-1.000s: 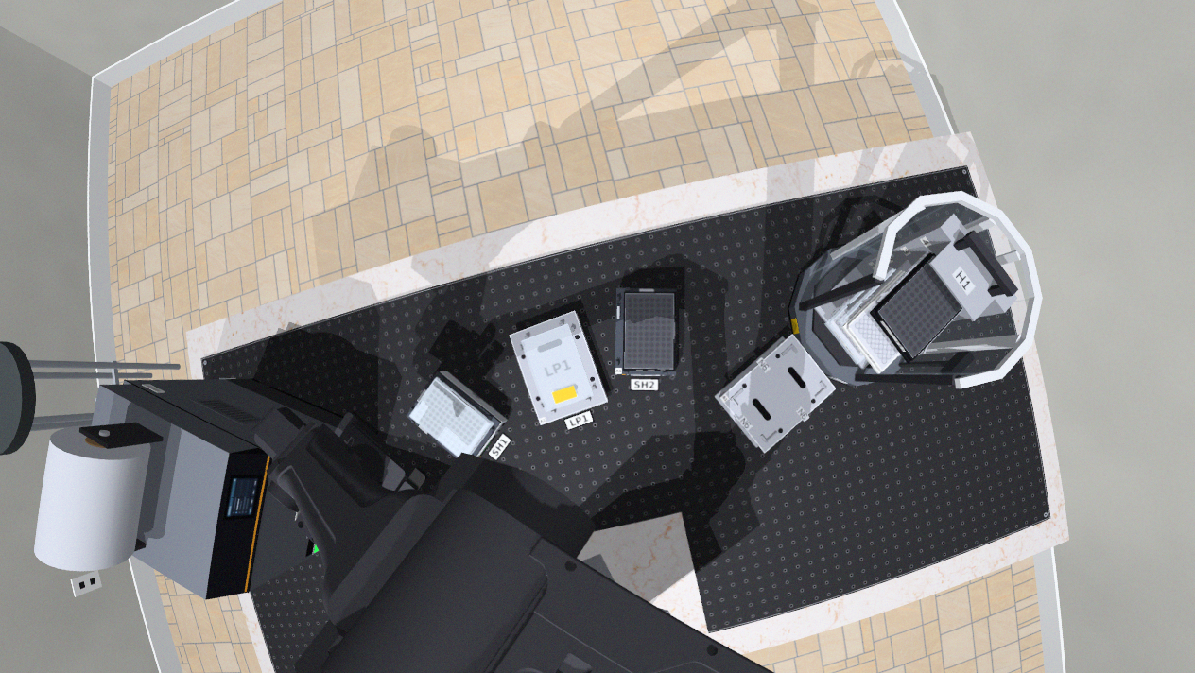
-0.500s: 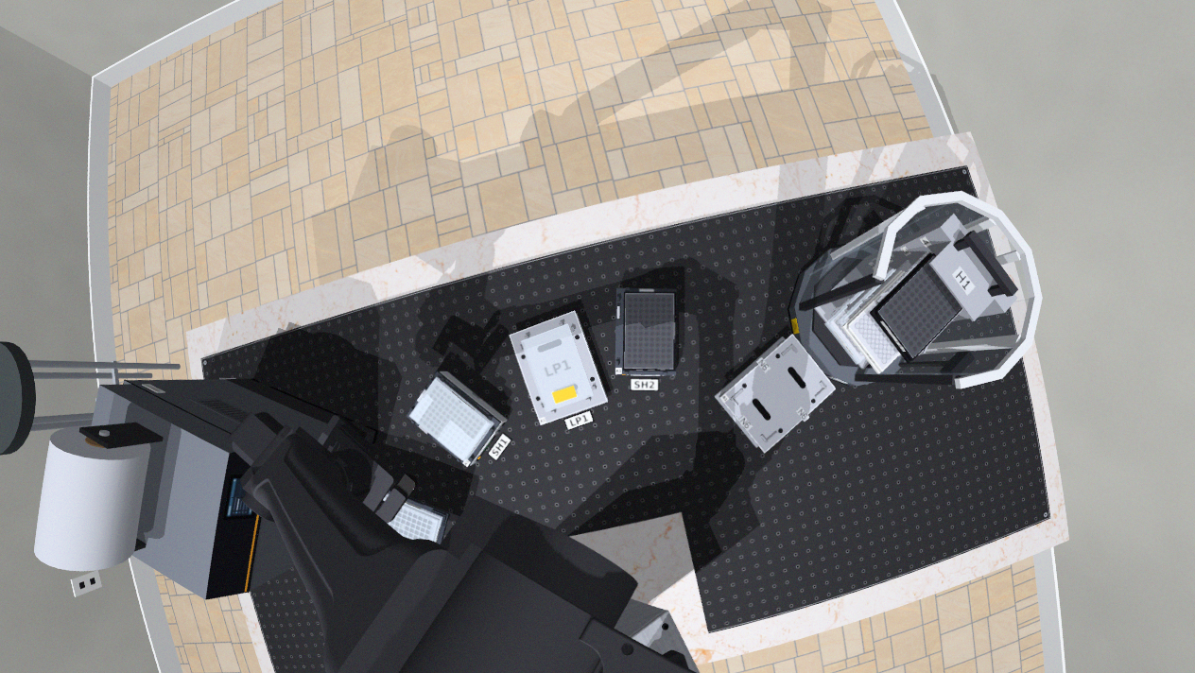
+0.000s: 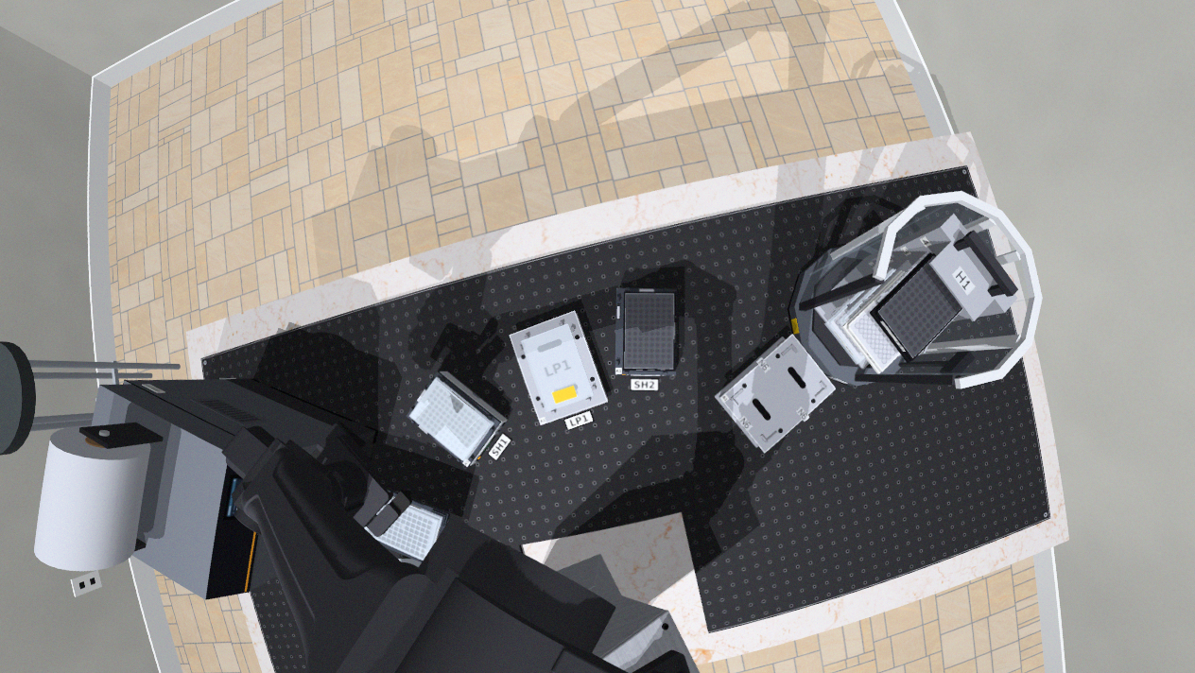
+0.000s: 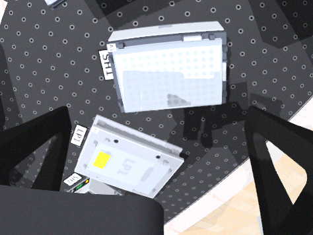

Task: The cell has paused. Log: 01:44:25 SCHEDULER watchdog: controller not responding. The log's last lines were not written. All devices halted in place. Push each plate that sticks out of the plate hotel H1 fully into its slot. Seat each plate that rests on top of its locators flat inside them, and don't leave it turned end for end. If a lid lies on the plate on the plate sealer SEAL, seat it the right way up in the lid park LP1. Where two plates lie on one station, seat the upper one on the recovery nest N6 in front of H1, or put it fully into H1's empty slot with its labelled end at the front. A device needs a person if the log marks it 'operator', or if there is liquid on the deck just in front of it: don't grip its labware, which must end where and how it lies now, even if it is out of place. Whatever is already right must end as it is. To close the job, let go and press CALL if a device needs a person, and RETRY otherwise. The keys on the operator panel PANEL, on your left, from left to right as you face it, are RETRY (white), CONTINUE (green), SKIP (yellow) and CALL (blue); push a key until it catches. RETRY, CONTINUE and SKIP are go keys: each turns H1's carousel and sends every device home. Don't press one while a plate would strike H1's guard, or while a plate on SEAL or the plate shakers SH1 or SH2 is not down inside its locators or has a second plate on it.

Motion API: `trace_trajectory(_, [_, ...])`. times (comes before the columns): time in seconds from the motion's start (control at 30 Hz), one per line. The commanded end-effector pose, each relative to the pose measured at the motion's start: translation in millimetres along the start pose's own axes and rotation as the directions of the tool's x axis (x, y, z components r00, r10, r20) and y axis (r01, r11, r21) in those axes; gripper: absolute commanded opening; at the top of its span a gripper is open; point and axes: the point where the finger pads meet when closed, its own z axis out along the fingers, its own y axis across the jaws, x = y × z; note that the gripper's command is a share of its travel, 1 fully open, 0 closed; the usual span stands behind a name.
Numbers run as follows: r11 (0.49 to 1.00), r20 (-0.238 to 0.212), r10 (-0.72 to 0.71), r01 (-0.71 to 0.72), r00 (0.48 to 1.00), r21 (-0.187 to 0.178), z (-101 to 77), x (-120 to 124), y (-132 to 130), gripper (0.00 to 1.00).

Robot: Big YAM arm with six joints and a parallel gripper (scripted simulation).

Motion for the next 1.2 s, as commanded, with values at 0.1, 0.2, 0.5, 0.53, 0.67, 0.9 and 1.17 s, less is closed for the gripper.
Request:
trace_trajectory(0.1, [0.984, -0.009, 0.178, -0.178, 0.984, 0.021, -8.6, -25.0, 1.6, 1.0])
trace_trajectory(0.2, [0.963, -0.009, 0.27, -0.27, 0.963, 0.009, -2.8, -36.3, 10.2, 1.0])
trace_trajectory(0.5, [0.836, 0.004, 0.549, -0.548, 0.836, 0.021, -6.0, -65.1, 13.0, 1.0])
trace_trajectory(0.53, [0.816, 0.006, 0.577, -0.577, 0.817, 0.023, -6.7, -68.5, 12.7, 1.0])
trace_trajectory(0.67, [0.774, 0.011, 0.632, -0.632, 0.775, 0.028, -8.5, -74.9, 11.2, 1.0])
trace_trajectory(0.9, [0.606, 0.021, 0.795, -0.795, 0.606, 0.025, -9.3, -92.8, 15.9, 1.0])
trace_trajectory(1.17, [0.388, 0.041, 0.921, -0.922, 0.388, 0.015, -16.5, -86.6, 9.2, 1.0])
